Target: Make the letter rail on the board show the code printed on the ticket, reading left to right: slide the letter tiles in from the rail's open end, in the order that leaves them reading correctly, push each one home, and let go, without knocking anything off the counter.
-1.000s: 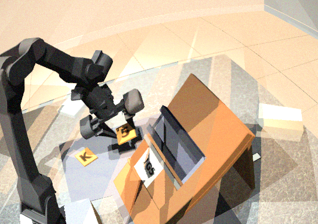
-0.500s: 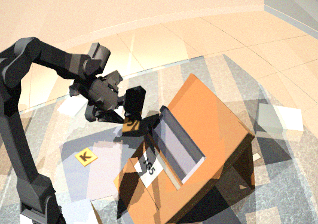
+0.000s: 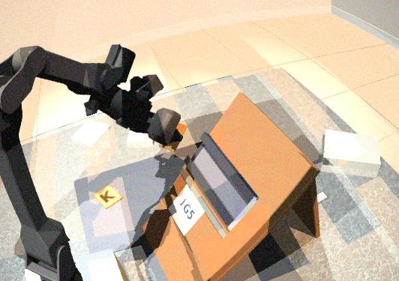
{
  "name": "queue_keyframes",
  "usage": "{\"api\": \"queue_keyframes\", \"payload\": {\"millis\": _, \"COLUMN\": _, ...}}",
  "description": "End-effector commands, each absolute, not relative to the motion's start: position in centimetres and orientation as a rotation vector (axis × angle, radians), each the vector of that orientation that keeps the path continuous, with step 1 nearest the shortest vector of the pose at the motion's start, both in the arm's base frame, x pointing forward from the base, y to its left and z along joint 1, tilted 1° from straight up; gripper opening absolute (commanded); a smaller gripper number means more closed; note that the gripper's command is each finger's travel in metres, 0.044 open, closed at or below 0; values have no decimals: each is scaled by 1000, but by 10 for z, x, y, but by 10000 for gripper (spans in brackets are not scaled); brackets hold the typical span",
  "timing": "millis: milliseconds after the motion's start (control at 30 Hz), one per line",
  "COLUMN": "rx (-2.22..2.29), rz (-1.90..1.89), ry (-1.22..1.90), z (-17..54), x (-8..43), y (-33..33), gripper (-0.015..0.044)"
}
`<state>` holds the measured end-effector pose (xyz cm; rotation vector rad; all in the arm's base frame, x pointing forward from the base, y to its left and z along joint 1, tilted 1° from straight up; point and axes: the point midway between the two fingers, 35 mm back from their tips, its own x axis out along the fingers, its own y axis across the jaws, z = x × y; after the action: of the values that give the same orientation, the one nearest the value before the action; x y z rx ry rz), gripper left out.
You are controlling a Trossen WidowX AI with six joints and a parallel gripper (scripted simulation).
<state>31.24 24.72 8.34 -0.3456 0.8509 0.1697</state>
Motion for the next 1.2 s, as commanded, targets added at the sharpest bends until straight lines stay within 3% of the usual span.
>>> {"api": "queue_keyframes", "payload": {"millis": 0, "rx": -241, "rz": 112, "ry": 816, "z": 93, "x": 317, "y": 248, "gripper": 0}}
{"api": "queue_keyframes", "payload": {"millis": 300, "rx": 14, "rz": -12, "ry": 742, "z": 111, "x": 325, "y": 247, "gripper": 0}}
{"api": "queue_keyframes", "payload": {"millis": 1167, "rx": 19, "rz": -15, "ry": 741, "z": 109, "x": 324, "y": 242, "gripper": 0}}
